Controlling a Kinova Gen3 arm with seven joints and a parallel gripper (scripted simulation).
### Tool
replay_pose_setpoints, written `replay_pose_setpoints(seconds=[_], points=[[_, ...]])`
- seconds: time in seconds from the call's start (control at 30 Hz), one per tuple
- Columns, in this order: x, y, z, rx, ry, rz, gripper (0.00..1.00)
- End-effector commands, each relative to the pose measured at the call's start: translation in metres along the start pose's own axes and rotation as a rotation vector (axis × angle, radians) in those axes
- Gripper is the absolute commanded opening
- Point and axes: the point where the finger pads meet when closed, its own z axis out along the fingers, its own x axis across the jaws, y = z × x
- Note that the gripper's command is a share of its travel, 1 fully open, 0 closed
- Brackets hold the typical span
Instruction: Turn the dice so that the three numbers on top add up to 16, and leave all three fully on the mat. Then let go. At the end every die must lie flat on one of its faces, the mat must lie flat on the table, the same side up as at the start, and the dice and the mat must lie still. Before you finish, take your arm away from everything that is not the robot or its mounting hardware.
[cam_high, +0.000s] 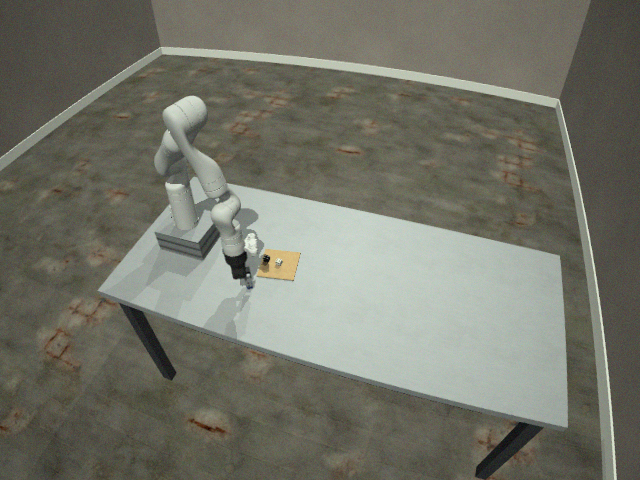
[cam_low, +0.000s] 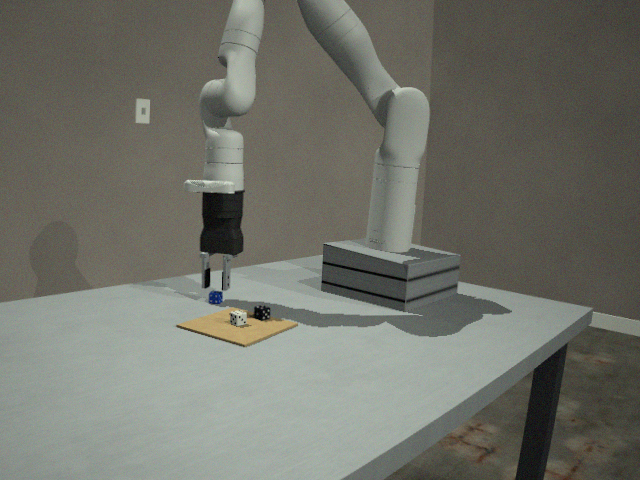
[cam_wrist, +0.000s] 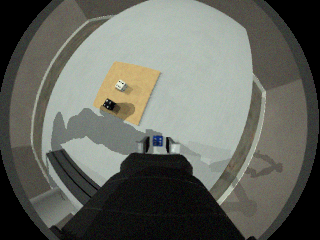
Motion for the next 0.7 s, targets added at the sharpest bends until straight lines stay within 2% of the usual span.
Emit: replay_pose_setpoints(seconds=[0.0, 0.67], points=[[0.0005, -0.0003, -0.0005, 0.001, 0.001, 0.000, 0.70], [0.0005, -0.0003, 0.0051, 0.001, 0.001, 0.000, 0.70]])
